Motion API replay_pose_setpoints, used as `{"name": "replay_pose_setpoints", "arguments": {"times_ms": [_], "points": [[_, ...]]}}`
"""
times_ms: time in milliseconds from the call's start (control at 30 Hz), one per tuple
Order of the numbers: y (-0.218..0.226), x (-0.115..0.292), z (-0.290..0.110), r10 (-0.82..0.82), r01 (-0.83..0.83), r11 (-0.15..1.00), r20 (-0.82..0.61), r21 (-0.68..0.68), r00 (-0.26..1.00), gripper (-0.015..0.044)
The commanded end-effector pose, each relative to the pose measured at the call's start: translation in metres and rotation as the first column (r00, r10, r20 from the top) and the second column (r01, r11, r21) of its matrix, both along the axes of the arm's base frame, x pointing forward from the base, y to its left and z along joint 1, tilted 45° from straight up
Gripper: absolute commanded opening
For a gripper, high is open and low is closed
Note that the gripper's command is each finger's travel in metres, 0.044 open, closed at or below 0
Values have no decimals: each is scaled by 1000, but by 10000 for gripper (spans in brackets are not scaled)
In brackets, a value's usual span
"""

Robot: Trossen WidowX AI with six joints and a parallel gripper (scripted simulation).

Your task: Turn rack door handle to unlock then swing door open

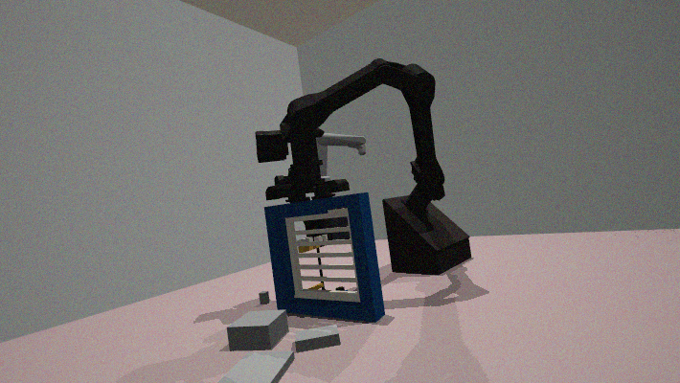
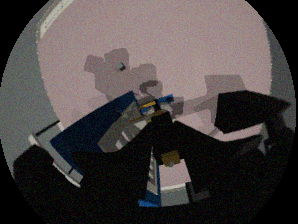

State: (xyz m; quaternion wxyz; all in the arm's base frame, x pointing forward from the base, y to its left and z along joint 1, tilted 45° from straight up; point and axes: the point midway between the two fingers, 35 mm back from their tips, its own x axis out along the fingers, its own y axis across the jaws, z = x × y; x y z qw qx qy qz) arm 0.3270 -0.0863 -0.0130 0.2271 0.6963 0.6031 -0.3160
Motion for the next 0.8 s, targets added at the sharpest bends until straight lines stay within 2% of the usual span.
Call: {"name": "replay_pose_setpoints", "arguments": {"times_ms": [0,133,467,567,767], "points": [[1,0,1,-28,28,1000,-25,10,999,19],[1,0,1,-28,28,1000,-25,10,999,19],[1,0,1,-28,28,1000,-25,10,999,281],[1,0,1,-5,5,1000,-2,8,1000,291],[1,0,1,199,-196,980,196,-33,960,291]]}}
